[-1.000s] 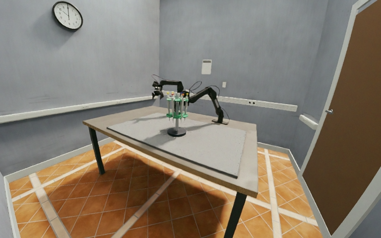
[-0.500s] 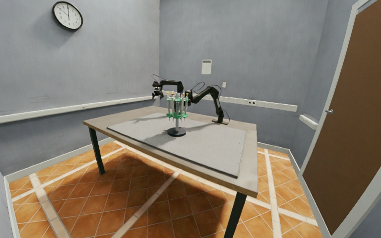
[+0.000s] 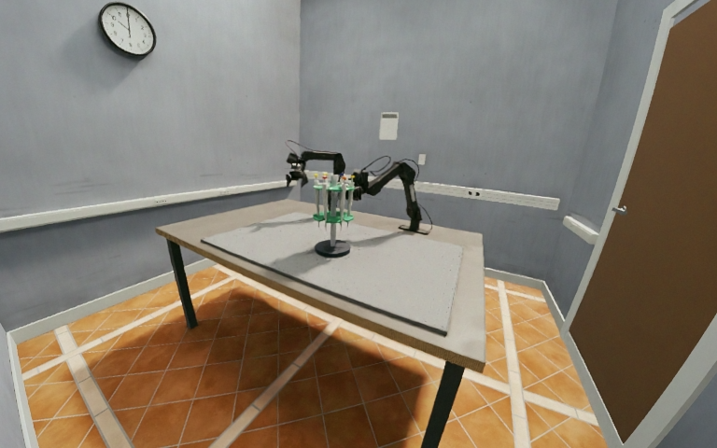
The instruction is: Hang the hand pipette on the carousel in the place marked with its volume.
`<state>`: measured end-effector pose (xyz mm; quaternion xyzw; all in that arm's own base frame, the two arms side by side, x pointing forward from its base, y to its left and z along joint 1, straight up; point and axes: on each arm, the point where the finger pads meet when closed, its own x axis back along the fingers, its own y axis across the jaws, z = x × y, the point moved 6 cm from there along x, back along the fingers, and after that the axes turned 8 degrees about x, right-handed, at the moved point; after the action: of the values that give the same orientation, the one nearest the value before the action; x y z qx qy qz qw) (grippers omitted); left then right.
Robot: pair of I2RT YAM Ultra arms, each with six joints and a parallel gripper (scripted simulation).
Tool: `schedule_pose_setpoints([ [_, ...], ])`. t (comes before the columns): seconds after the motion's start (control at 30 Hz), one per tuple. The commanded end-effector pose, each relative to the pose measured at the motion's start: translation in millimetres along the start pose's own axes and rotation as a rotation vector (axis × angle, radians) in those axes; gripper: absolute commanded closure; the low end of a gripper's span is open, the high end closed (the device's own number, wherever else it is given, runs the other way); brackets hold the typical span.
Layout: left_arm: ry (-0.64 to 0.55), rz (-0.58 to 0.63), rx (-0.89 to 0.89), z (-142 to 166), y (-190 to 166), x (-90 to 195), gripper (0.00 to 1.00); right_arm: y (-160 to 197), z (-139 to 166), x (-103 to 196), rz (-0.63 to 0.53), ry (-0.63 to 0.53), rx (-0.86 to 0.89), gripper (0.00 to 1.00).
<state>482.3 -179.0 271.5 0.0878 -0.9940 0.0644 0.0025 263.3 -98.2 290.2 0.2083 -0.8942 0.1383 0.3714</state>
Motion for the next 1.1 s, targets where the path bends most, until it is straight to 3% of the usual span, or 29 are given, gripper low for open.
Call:
schedule_pose_setpoints([
  [0.0, -0.062, 0.088, 0.049, -32.8, -6.5, -0.4, 0.50, -4.5, -3.5, 2.9, 0.011, -0.026, 0.010, 0.00],
  [0.23, -0.020, 0.095, 0.020, -16.5, -11.4, 0.6, 0.50, -4.5, -3.5, 2.9, 0.011, -0.026, 0.010, 0.00],
  [0.4, -0.005, 0.266, 0.019, -17.1, 7.9, -0.1, 0.50, -4.5, -3.5, 2.9, 0.011, -0.026, 0.010, 0.00],
  [0.5, -0.042, 0.274, 0.037, -34.5, 4.0, -2.5, 0.50, -4.5, -3.5, 2.9, 0.011, -0.026, 0.010, 0.00],
  [0.8, -0.011, 0.279, 0.023, -24.5, -0.1, -2.2, 0.50, -4.5, -3.5, 2.9, 0.011, -0.026, 0.010, 0.00],
  [0.97, 0.025, 0.449, 0.011, -17.1, 17.8, -4.0, 0.50, -4.5, -3.5, 2.9, 0.011, -0.026, 0.010, 0.00],
  [1.0, -0.015, 0.458, 0.023, -34.8, 14.0, -6.7, 0.50, -4.5, -3.5, 2.9, 0.011, -0.026, 0.010, 0.00],
  [1.07, -0.008, 0.457, 0.021, -33.4, 14.2, -6.7, 0.50, -4.5, -3.5, 2.9, 0.011, -0.026, 0.010, 0.00],
])
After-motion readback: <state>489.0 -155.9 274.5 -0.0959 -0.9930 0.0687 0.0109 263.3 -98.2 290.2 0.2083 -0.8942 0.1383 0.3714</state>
